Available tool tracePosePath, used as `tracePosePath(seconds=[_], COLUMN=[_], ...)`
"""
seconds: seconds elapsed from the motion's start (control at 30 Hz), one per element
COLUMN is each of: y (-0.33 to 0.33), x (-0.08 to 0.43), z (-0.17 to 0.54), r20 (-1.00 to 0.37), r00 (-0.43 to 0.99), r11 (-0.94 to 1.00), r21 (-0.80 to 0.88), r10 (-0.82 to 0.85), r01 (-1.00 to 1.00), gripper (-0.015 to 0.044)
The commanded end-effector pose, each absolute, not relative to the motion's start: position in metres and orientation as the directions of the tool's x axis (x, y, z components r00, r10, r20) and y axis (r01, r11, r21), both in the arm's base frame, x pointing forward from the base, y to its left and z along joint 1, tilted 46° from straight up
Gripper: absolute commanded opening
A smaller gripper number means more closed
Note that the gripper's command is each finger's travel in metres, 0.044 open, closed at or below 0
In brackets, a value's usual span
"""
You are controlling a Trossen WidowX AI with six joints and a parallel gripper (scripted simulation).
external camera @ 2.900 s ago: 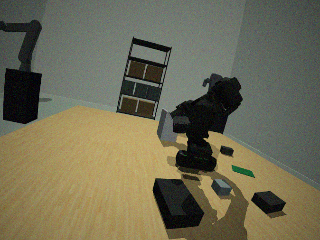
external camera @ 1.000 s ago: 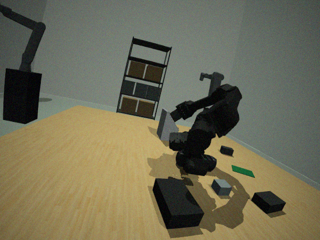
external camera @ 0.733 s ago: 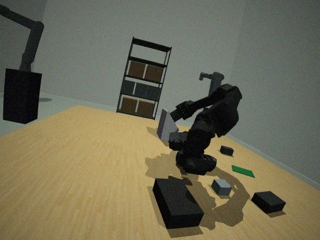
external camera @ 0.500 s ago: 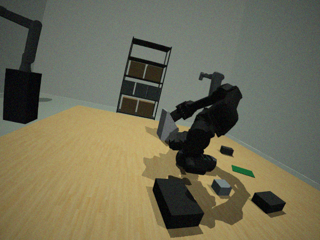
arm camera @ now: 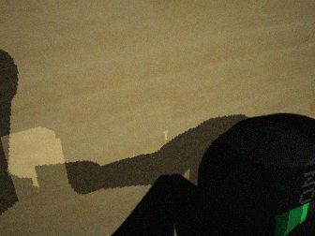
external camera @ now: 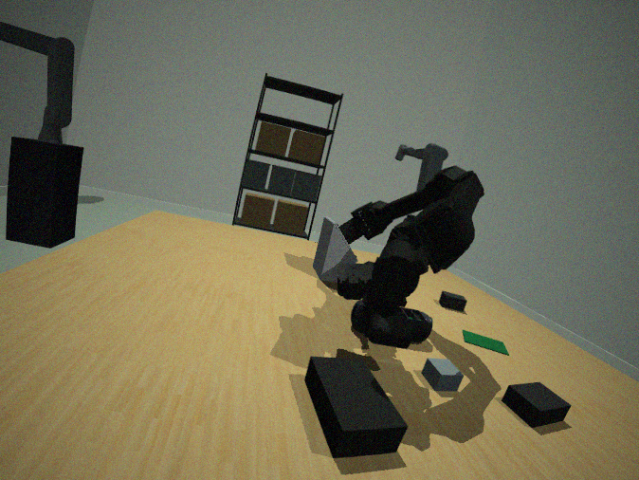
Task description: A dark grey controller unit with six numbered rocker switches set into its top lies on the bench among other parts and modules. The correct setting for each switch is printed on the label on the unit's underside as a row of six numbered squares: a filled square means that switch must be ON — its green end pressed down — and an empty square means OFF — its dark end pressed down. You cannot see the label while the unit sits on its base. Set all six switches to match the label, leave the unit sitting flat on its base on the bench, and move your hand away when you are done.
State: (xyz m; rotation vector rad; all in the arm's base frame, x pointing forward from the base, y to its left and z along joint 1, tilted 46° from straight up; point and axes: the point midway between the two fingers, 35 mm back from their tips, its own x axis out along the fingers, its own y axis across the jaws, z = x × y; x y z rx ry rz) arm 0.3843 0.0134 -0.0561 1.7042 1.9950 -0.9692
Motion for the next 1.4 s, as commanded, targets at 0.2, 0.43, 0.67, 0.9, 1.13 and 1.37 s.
tracePosePath(seconds=[0.2,0.43,0.67,0.9,1.13,1.37], y=[0.016,0.017,0.018,0.020,0.021,0.023], x=[0.374,0.366,0.358,0.350,0.341,0.333], z=[-0.055,-0.055,-0.054,-0.053,-0.053,-0.052], r20=[-0.644,-0.644,-0.644,-0.644,-0.644,-0.643], r00=[-0.224,-0.225,-0.225,-0.225,-0.226,-0.226], r11=[0.042,0.042,0.042,0.042,0.042,0.042], r21=[-0.286,-0.286,-0.287,-0.287,-0.288,-0.289], r10=[0.731,0.731,0.731,0.731,0.731,0.731], r01=[0.957,0.957,0.957,0.957,0.957,0.957], gripper=[0.0000,0.0000,0.0000,0.0000,0.0000,0.0000])
